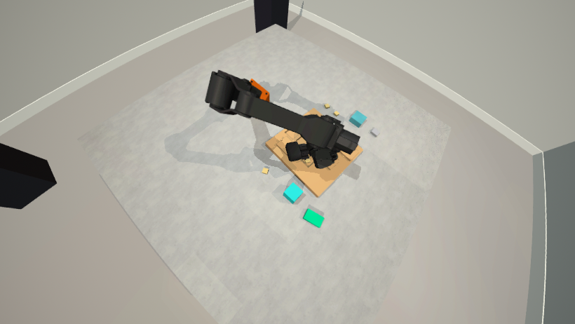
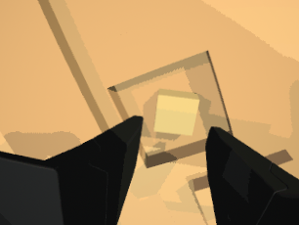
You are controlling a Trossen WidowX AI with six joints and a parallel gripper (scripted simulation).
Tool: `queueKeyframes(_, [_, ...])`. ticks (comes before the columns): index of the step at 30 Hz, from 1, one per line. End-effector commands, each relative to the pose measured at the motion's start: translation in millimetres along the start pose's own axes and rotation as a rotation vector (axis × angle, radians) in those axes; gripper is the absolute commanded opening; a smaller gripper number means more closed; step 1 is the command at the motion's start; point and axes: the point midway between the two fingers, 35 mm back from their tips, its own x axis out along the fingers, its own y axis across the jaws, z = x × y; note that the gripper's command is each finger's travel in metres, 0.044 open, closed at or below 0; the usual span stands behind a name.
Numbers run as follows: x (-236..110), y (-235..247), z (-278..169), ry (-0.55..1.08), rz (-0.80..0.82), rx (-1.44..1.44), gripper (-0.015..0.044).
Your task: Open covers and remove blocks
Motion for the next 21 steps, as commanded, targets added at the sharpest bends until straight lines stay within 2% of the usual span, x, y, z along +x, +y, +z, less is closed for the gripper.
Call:
queueKeyframes(1, [5,0,0,-0.003,-0.002,-0.005,0.0144])
queueKeyframes(21, [18,-1,0,-0.003,-0.003,-0.005,0.0144])
